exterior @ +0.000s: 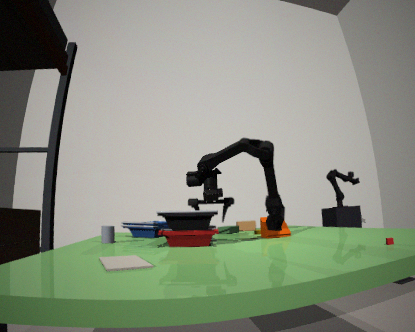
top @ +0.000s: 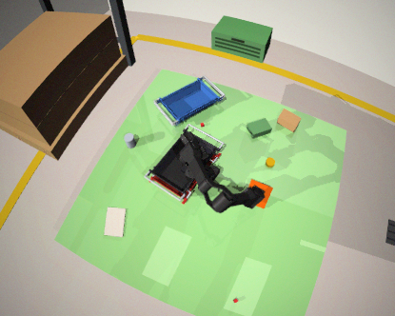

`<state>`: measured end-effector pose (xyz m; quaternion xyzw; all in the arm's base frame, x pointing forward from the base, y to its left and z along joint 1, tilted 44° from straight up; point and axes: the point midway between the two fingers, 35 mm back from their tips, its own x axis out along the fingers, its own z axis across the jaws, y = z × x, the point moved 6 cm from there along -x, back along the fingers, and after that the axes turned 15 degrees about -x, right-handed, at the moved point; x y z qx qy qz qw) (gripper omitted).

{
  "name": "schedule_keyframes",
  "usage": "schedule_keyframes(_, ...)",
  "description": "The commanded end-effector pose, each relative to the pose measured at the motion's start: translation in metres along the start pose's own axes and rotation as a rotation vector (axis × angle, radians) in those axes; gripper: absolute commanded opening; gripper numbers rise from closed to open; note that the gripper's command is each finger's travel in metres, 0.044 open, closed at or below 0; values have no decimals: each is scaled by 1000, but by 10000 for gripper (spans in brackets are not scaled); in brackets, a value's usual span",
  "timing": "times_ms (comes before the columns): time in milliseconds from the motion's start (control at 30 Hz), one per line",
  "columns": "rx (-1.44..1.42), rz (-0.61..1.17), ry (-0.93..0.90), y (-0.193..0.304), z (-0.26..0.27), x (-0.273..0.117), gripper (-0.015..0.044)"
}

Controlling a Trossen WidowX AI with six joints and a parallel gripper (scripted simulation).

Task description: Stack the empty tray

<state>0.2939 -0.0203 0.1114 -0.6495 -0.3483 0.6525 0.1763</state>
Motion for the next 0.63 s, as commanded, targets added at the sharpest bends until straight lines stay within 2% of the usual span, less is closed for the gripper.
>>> schedule_keyframes(0, 7, 16, 22, 1, -3, -19, 440)
schedule_keyframes(433, 83, 57, 92, -4, 6, -102, 440)
schedule_keyframes(600, 91, 52, 95, -4, 9, -99, 440)
